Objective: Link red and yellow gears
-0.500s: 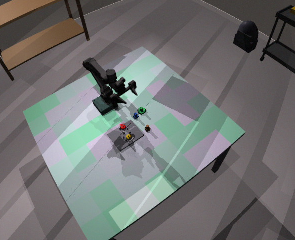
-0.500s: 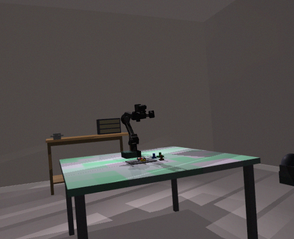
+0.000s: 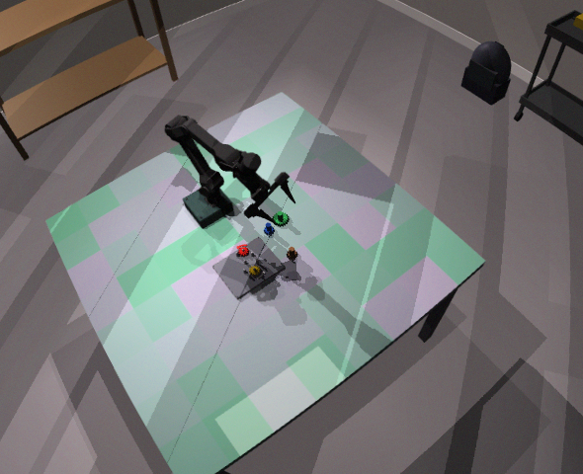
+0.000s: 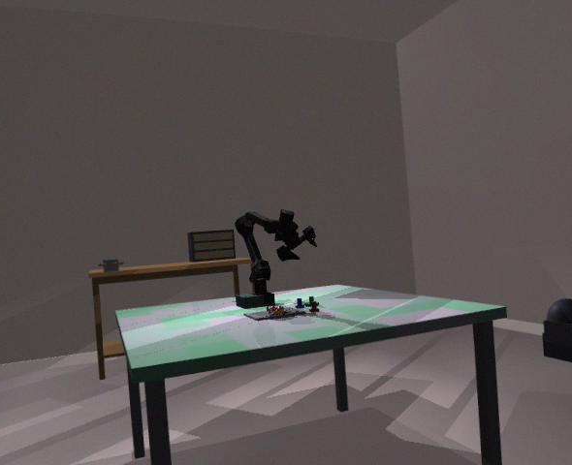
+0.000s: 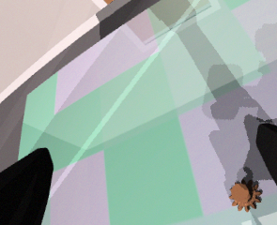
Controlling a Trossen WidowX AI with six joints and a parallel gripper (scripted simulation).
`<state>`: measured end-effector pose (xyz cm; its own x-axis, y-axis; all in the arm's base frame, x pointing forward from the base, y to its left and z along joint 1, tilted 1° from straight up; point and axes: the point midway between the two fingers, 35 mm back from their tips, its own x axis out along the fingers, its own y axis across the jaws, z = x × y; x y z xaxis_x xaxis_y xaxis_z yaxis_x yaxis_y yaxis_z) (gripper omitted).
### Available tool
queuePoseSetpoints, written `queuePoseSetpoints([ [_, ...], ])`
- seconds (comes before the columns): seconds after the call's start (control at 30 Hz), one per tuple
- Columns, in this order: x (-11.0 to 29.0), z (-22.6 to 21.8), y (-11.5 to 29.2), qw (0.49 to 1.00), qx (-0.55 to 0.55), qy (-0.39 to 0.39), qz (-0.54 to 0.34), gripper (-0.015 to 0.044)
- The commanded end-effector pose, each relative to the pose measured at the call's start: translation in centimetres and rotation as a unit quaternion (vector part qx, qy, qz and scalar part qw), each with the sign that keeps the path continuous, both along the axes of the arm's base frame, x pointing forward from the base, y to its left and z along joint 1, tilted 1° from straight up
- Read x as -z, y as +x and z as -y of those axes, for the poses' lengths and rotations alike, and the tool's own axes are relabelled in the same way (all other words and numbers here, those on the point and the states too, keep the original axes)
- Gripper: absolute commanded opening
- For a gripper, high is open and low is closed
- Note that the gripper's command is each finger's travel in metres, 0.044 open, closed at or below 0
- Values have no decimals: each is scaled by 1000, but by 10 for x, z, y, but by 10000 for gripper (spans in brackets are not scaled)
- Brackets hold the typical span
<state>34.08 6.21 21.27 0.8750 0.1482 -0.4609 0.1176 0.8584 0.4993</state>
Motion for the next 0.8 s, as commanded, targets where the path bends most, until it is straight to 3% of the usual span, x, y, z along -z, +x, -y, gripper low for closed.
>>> queuePoseSetpoints([
  [0.0,67,-42,-16,965,79,129,-212,440],
  [0.23,121,-69,-53,884,208,174,-381,440],
  [0.47,158,-85,-103,770,381,159,-486,440],
  [0.77,159,-85,-109,765,389,157,-488,440],
])
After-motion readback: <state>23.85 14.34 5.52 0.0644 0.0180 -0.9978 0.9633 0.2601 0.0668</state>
